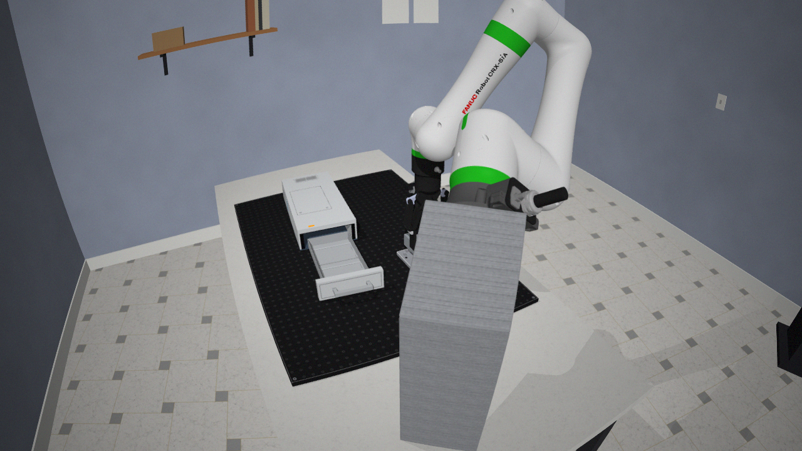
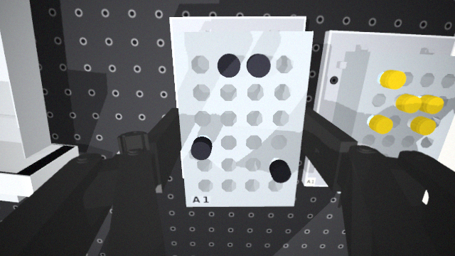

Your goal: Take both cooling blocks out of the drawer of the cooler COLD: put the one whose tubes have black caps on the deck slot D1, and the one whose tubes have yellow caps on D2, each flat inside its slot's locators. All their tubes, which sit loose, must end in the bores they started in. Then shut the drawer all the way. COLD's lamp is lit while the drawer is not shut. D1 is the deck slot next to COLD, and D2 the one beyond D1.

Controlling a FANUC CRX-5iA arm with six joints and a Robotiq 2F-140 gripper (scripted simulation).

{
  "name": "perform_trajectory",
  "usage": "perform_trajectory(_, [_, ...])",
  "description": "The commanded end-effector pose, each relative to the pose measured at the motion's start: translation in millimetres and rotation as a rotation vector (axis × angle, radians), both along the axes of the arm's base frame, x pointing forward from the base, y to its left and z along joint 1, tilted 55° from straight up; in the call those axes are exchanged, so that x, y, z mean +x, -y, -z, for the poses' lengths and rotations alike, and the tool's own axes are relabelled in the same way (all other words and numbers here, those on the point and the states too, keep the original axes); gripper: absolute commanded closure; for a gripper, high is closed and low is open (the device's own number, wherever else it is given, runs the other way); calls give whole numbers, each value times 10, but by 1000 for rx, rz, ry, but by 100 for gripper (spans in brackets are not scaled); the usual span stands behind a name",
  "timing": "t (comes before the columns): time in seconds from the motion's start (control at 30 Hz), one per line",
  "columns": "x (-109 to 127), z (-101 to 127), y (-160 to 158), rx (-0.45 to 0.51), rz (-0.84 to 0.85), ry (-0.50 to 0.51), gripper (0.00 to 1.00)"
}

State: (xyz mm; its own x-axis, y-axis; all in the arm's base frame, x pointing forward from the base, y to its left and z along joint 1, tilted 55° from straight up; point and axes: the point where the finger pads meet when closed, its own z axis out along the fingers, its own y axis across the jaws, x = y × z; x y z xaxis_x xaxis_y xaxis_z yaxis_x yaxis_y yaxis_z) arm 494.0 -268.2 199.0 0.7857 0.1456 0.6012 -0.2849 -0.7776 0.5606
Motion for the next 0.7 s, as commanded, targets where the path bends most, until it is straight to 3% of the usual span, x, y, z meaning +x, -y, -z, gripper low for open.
perform_trajectory(0.0, [8,0,4,-1,-1,1,90])
perform_trajectory(0.67, [34,27,33,-1,-1,1,90])
